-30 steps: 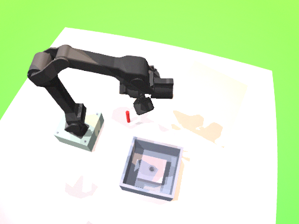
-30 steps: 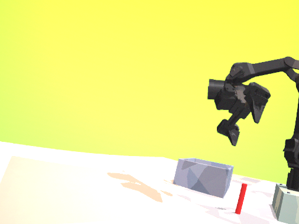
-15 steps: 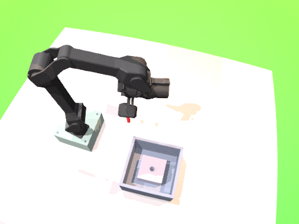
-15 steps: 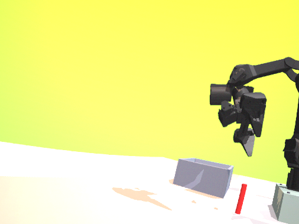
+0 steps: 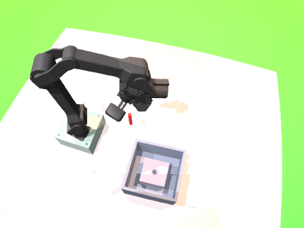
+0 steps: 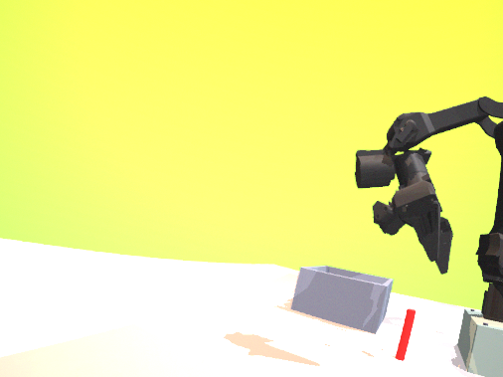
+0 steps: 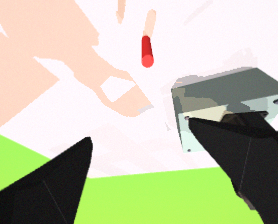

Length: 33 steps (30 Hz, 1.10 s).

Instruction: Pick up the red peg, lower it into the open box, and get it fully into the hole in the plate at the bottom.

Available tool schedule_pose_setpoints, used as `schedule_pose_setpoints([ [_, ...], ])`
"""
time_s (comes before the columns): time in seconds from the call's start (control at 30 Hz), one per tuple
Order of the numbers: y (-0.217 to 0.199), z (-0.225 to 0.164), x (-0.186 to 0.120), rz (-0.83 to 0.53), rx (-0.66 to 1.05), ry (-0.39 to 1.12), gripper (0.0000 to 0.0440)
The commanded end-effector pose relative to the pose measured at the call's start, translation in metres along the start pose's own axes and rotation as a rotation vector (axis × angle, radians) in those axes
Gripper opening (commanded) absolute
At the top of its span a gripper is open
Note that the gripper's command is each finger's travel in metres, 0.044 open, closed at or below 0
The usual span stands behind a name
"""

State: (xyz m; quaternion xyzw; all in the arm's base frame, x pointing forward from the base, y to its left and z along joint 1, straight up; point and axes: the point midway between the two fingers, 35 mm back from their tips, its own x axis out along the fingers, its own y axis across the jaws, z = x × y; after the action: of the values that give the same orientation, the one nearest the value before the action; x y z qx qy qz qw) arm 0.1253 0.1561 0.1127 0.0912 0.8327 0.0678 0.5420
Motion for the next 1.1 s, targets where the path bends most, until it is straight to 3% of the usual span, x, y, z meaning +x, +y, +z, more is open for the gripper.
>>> schedule_pose_setpoints([
  [0.0,-0.005,-0.001,0.006,-0.042,0.085,0.002,0.044],
  [0.53,-0.024,0.012,0.044,-0.237,0.551,-0.143,0.044],
  [1.07,-0.031,0.055,0.098,-0.232,0.632,-0.343,0.0432],
])
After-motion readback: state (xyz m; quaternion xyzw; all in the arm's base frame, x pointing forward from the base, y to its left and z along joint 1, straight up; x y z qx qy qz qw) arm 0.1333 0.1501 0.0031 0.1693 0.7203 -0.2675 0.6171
